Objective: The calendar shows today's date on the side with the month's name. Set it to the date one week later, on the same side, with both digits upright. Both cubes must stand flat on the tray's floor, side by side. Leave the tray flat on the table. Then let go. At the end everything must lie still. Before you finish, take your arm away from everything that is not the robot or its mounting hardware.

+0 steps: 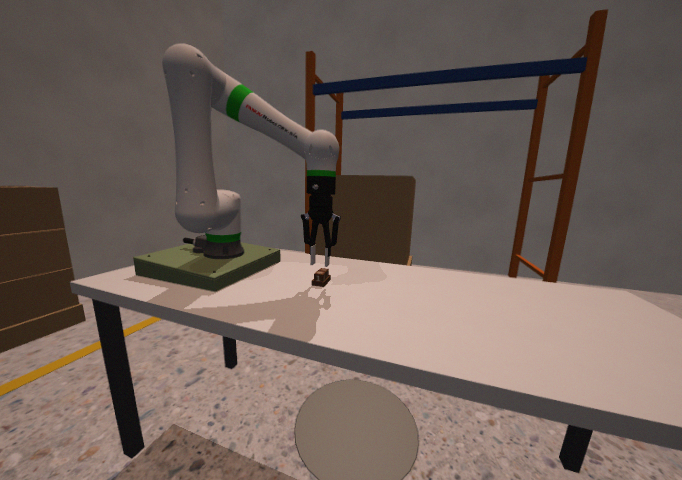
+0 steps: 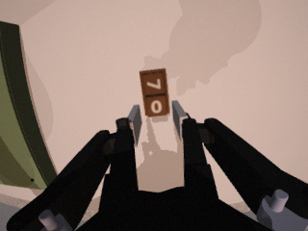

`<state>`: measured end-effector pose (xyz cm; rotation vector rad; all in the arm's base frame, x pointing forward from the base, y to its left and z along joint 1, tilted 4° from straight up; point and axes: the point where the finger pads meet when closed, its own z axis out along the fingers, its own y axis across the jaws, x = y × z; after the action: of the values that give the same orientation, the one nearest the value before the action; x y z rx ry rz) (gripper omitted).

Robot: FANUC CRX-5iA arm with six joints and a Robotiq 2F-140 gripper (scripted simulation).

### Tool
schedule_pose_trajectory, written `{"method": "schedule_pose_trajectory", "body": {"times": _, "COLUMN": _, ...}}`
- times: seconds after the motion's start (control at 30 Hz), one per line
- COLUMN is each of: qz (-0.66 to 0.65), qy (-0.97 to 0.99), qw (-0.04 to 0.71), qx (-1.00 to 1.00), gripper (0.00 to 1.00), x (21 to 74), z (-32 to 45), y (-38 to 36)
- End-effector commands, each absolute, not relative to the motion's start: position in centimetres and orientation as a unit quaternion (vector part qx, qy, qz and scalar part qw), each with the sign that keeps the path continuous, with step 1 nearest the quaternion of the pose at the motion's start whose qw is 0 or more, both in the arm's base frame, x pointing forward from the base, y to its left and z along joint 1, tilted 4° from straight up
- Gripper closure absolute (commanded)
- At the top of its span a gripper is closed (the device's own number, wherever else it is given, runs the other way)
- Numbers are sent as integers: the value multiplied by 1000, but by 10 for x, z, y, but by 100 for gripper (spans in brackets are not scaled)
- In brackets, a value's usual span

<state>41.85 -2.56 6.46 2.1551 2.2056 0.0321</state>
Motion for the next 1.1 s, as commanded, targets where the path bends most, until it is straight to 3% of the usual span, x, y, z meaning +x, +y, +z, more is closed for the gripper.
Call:
{"method": "schedule_pose_trajectory", "body": {"times": 0.0, "qz": 11, "qy": 715, "qw": 29, "qx": 699, "gripper": 71, "x": 419, "z": 60, "y": -26}}
{"method": "schedule_pose_trajectory", "body": {"times": 1.07, "qz": 11, "qy": 715, "qw": 29, "qx": 699, "gripper": 71, "x": 420, "z": 47, "y": -26}}
